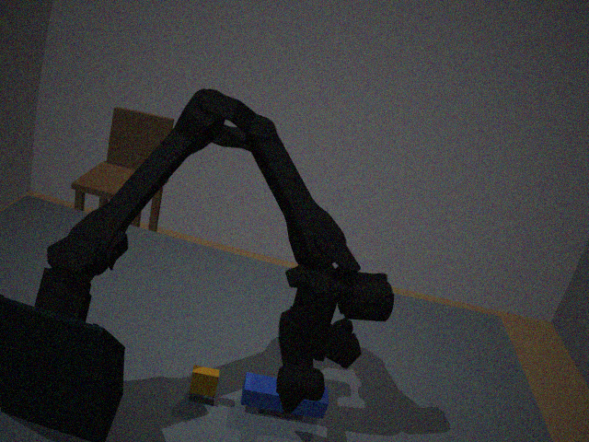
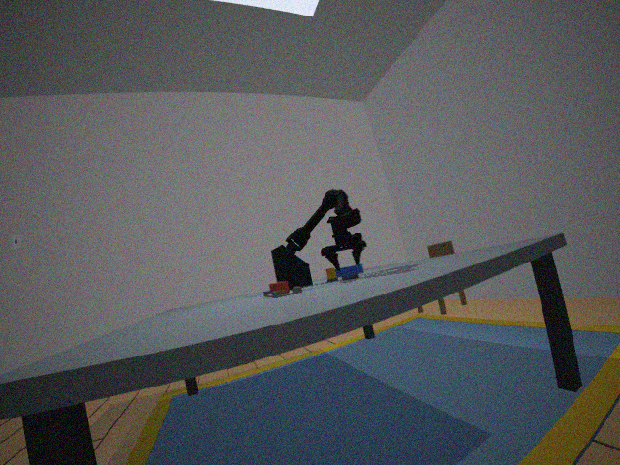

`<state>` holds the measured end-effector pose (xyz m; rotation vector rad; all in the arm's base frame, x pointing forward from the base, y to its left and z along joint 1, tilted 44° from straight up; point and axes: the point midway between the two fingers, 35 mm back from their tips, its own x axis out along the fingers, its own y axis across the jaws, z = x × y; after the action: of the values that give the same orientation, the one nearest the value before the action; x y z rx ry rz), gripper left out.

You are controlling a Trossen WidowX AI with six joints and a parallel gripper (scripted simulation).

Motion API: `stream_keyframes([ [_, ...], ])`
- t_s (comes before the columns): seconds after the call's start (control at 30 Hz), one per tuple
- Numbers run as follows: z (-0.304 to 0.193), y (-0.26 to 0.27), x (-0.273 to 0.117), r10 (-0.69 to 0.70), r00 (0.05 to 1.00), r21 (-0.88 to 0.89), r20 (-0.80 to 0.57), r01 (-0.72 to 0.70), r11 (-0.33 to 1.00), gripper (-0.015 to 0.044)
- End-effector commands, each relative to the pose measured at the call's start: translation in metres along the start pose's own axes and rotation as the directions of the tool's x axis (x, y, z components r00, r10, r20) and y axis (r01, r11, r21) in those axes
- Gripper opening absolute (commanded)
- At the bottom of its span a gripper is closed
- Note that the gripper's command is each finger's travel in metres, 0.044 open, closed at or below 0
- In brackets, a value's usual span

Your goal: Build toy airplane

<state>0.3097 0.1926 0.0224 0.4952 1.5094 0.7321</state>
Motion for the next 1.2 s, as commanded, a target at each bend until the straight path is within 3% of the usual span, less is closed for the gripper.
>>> stream_keyframes([
  [0.0,-0.003,-0.001,0.008,-0.003,1.0,0.006,-0.007,0.003,1.0,0.044],
  [0.2,-0.003,-0.001,0.015,-0.002,1.0,0.006,-0.007,0.002,1.0,0.044],
  [0.5,-0.003,-0.001,0.015,-0.002,1.0,0.006,-0.007,0.002,1.0,0.0204],
  [0.73,-0.003,-0.001,0.015,-0.002,1.0,0.006,-0.007,0.002,1.0,0.0157],
  [0.93,0.004,-0.001,0.006,0.0,1.0,0.018,0.021,-0.001,1.0,0.0],
  [1.17,0.012,-0.002,-0.009,0.0,0.999,0.031,0.051,-0.002,1.0,0.0],
])
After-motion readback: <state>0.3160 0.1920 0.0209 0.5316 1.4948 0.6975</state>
